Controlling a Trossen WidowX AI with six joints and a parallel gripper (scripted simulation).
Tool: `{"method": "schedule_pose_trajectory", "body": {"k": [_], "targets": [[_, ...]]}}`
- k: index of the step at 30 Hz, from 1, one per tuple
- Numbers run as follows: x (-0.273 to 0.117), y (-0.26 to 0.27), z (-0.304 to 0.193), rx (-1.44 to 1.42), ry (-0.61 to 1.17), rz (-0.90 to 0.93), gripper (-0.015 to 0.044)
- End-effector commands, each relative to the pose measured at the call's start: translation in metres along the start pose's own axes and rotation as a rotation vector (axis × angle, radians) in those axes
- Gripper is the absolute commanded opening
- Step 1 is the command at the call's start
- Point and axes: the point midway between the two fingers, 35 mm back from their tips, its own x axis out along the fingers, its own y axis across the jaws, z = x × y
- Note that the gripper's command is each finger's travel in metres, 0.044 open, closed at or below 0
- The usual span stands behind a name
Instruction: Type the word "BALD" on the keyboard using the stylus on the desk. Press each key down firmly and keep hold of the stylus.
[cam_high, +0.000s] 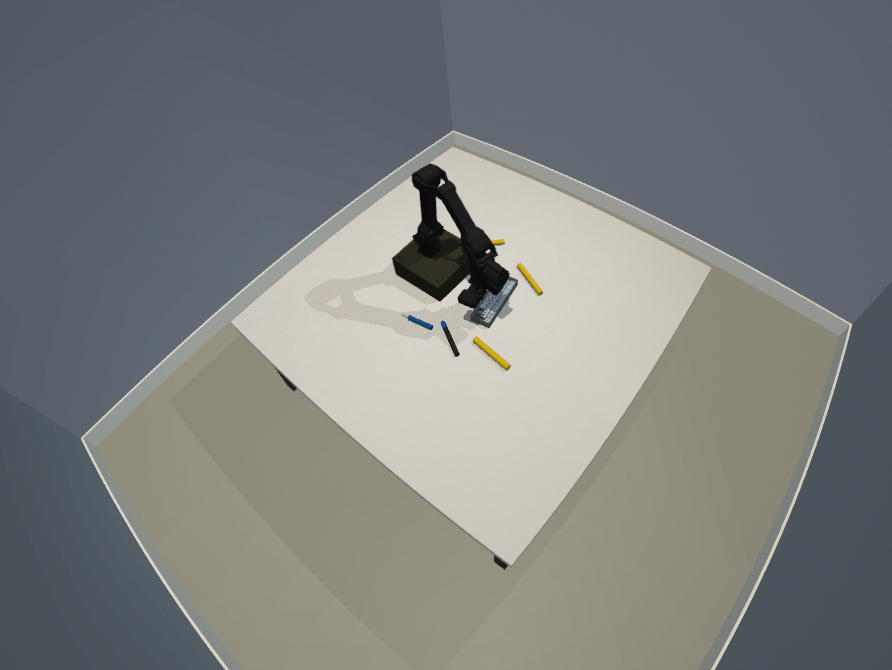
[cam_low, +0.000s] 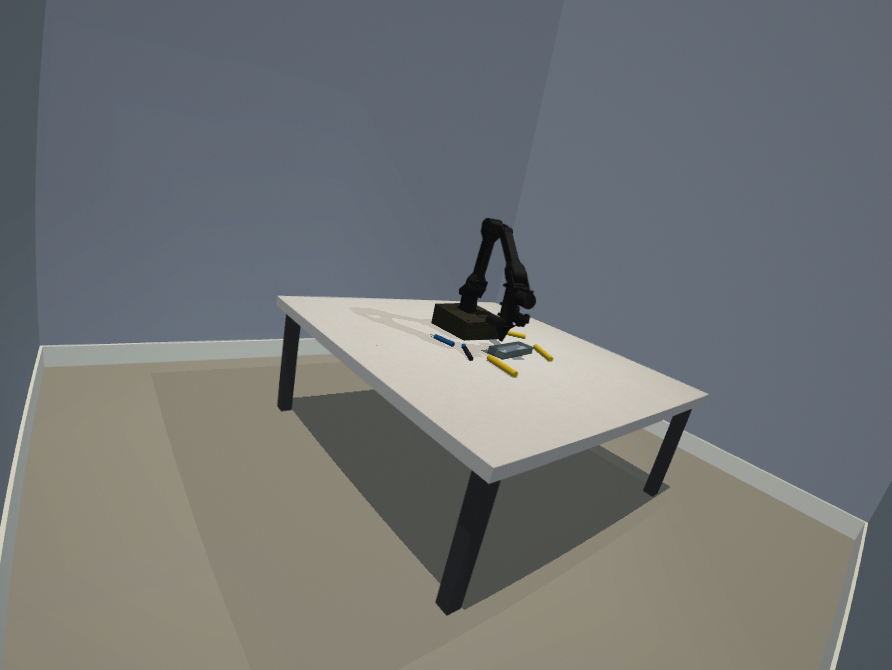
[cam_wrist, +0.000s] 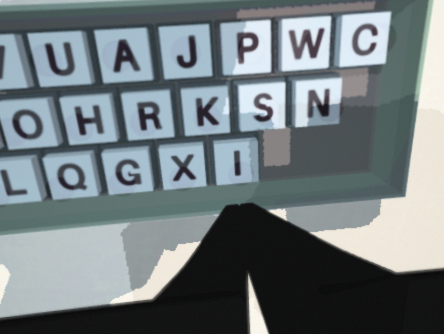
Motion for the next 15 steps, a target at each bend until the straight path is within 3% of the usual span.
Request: {"method": "schedule_pose_trajectory", "body": {"k": [1, 7, 15], "targets": [[0.001, 0.002, -0.003, 0.005, 0.003, 0.001, 0.0000], [0.001, 0.010, -0.002, 0.005, 0.003, 0.002, 0.0000], [0.001, 0.084, -0.003, 0.006, 0.003, 0.009, 0.0000]]}}
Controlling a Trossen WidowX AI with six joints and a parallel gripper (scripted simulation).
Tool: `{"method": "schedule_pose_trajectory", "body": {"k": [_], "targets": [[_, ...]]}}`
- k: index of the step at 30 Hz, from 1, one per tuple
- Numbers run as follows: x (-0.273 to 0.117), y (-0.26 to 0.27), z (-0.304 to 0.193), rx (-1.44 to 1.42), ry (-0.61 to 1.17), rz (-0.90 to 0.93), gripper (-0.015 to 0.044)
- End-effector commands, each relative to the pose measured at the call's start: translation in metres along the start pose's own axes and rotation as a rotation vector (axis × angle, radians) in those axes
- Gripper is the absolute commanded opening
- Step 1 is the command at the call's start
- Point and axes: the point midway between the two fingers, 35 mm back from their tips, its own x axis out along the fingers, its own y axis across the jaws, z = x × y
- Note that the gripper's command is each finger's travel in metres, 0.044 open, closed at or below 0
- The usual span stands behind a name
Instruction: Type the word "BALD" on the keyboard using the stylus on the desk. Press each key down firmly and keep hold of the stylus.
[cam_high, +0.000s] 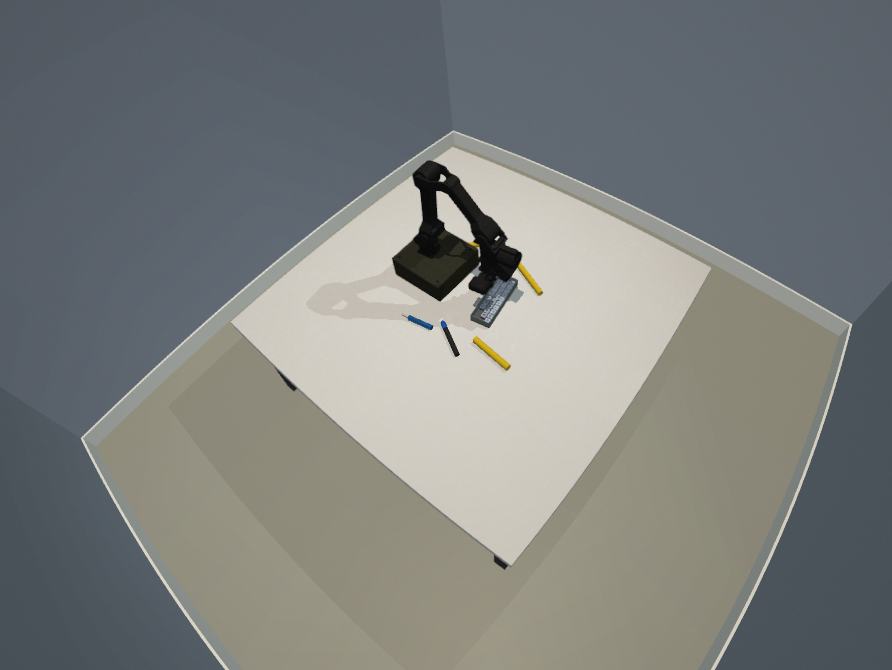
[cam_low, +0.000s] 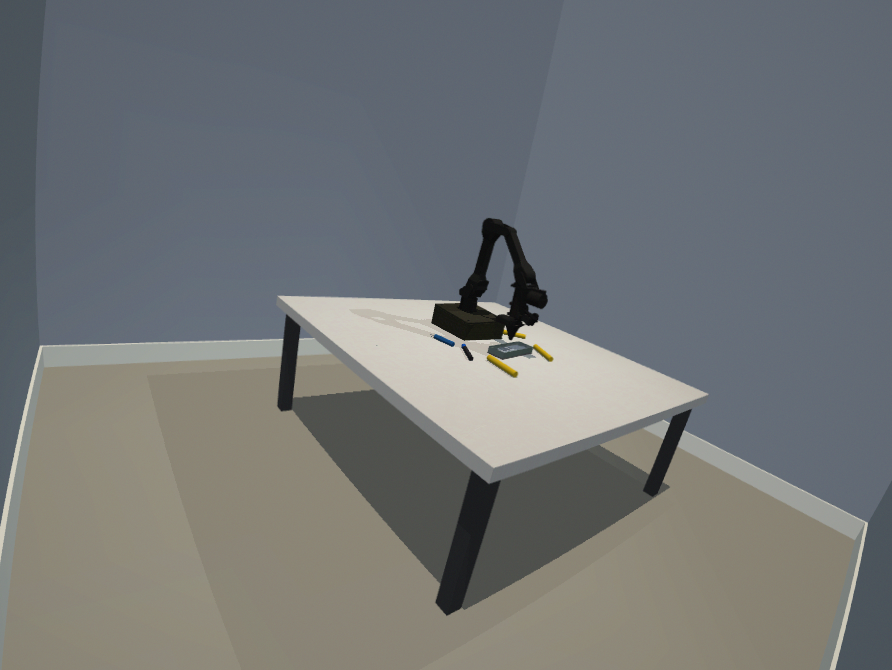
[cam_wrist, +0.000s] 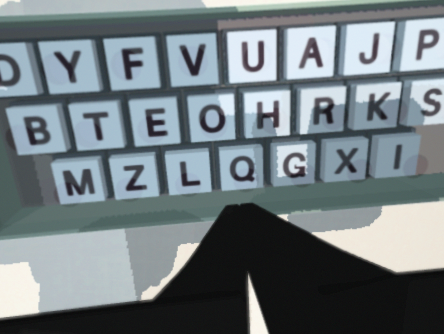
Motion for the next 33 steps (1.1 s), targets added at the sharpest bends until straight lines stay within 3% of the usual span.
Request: {"method": "schedule_pose_trajectory", "body": {"k": [1, 12, 18, 28, 32, 33], "targets": [[0.002, 0.021, -0.005, 0.010, 0.007, -0.003, 0.0000], [-0.001, 0.021, -0.005, 0.010, 0.007, -0.003, 0.0000], [-0.059, 0.021, -0.005, 0.010, 0.007, -0.003, 0.0000], [-0.053, 0.022, -0.002, 0.007, 0.006, -0.001, 0.0000], [-0.053, 0.022, -0.002, 0.005, 0.006, 0.001, 0.0105], [-0.053, 0.022, -0.002, 0.005, 0.006, 0.001, 0.0079]]}}
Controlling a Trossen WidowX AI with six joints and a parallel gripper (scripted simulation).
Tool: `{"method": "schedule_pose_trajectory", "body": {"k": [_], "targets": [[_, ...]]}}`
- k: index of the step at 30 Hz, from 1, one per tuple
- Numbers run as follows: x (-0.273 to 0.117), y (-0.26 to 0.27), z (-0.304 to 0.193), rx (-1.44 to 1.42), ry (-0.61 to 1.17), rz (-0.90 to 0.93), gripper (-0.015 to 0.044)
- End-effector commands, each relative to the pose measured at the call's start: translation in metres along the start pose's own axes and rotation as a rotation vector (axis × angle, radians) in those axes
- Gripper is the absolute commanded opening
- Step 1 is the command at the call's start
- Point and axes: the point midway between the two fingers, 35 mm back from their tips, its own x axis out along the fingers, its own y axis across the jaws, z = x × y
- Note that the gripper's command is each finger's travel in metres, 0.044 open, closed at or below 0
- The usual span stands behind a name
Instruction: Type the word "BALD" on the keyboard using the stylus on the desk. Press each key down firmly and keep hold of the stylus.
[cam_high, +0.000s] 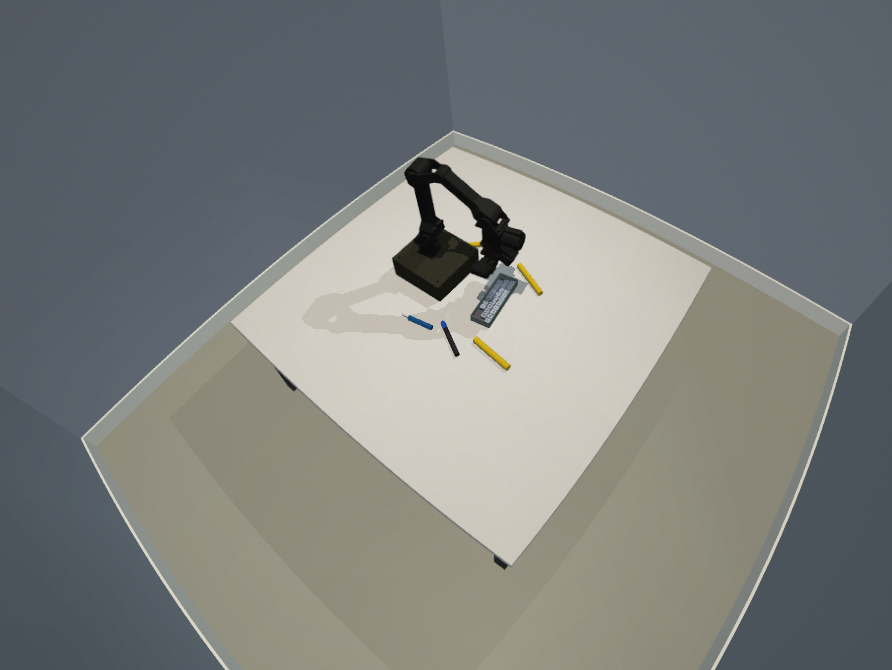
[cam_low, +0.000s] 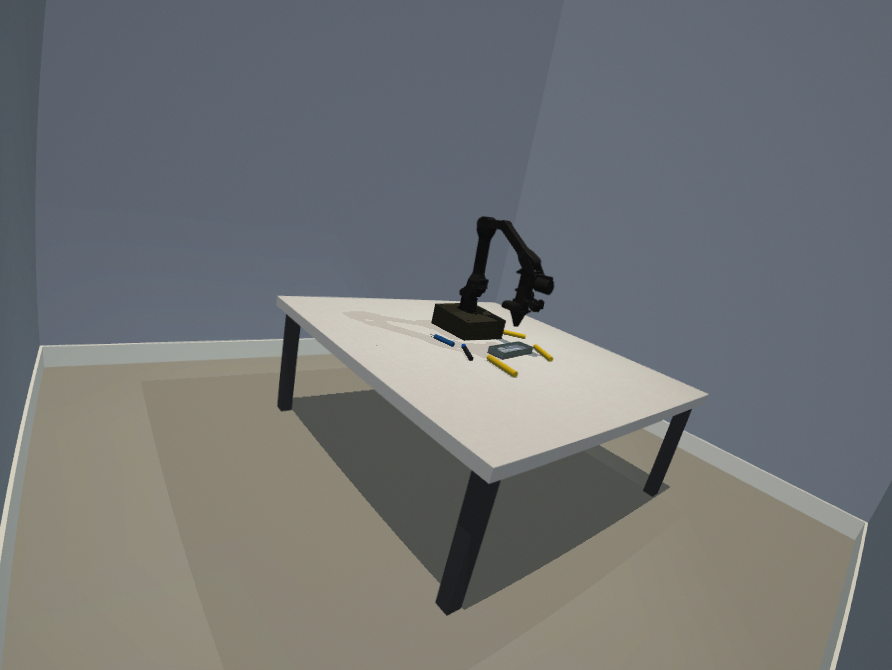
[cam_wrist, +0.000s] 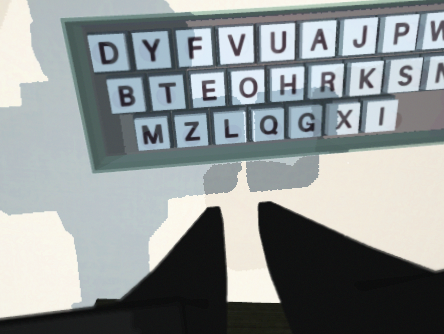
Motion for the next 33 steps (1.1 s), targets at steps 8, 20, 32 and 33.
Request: {"method": "schedule_pose_trajectory", "body": {"k": [8, 20, 32, 33], "targets": [[0.000, 0.000, 0.000, 0.000, 0.000, 0.000, 0.0000], [0.005, -0.032, -0.001, 0.343, 0.033, -0.050, 0.0150], [0.020, -0.146, -0.041, 1.633, 0.091, -0.305, 0.0150], [0.020, -0.152, -0.045, 1.699, 0.091, -0.322, 0.0150]]}}
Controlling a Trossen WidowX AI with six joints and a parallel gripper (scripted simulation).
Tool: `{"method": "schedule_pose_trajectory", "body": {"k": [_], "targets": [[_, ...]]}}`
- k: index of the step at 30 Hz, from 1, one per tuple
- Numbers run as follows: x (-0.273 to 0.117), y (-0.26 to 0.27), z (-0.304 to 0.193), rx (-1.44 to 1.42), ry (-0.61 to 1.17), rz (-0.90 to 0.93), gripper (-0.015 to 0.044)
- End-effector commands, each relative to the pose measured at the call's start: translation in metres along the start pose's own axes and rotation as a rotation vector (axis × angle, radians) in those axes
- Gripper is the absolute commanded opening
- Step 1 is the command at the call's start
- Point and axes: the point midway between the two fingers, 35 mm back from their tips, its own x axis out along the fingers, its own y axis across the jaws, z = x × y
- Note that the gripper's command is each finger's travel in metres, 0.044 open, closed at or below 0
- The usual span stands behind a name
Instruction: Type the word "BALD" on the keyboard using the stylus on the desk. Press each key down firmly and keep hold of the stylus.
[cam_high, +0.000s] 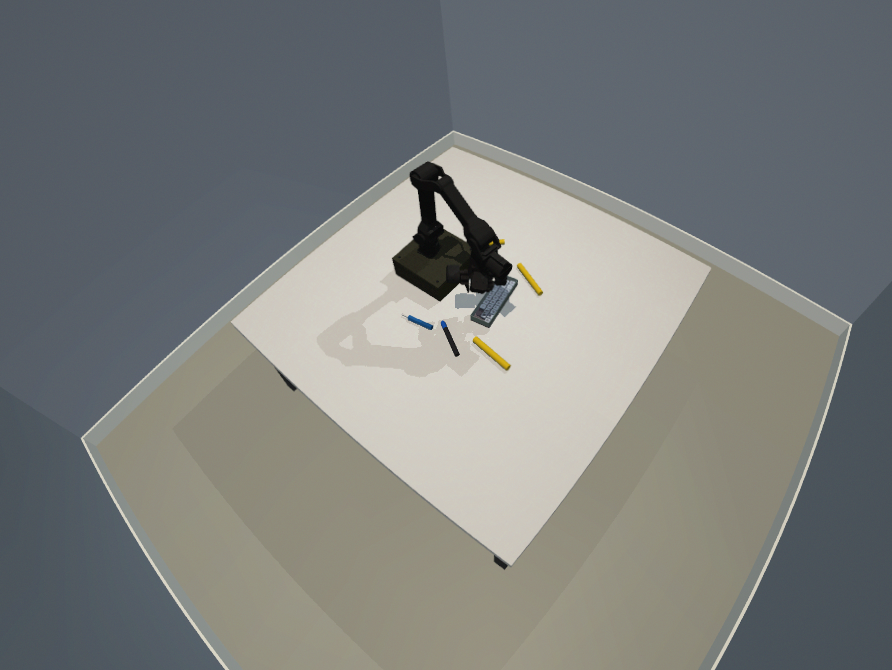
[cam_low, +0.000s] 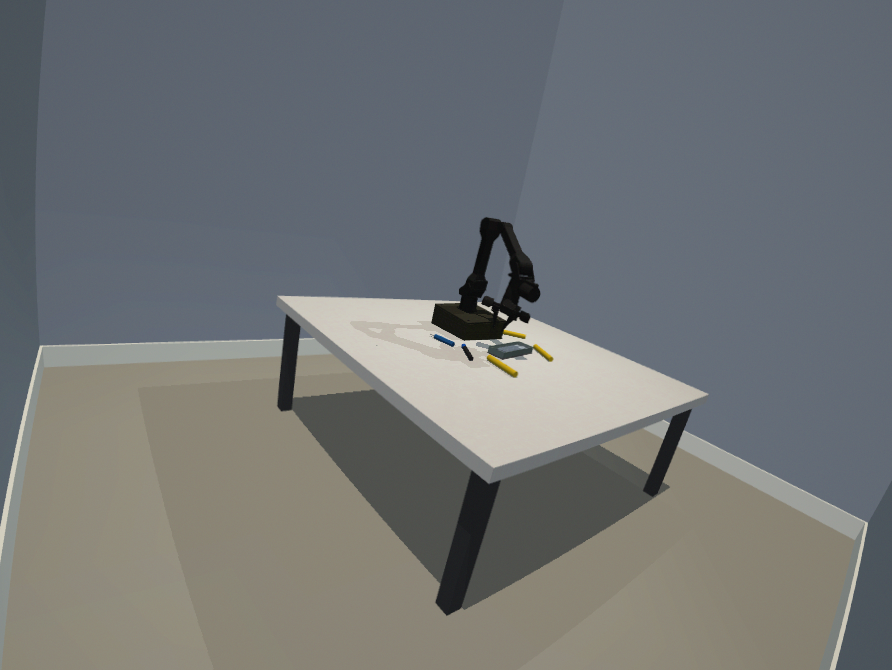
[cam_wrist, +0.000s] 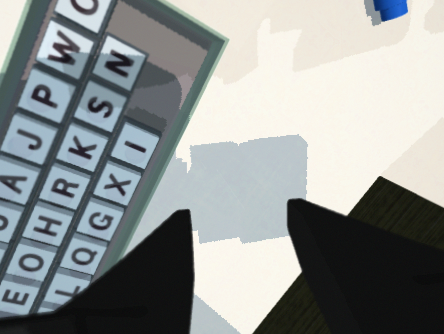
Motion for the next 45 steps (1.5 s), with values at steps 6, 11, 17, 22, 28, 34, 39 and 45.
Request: {"method": "schedule_pose_trajectory", "body": {"k": [6, 11, 17, 22, 28, 34, 39, 45], "targets": [[0.025, -0.089, 0.049, 1.090, -0.020, -0.214, 0.0150], [0.033, -0.120, 0.057, 1.419, -0.049, -0.288, 0.0150], [0.042, -0.158, 0.060, 1.804, -0.103, -0.382, 0.0150], [0.048, -0.186, 0.058, 2.074, -0.157, -0.455, 0.0150], [0.048, -0.186, 0.056, 2.074, -0.157, -0.455, 0.0150], [0.047, -0.184, 0.054, 2.074, -0.157, -0.455, 0.0150], [0.048, -0.184, 0.054, 2.074, -0.157, -0.455, 0.0150], [0.053, -0.183, 0.054, 2.074, -0.156, -0.456, 0.0150]]}}
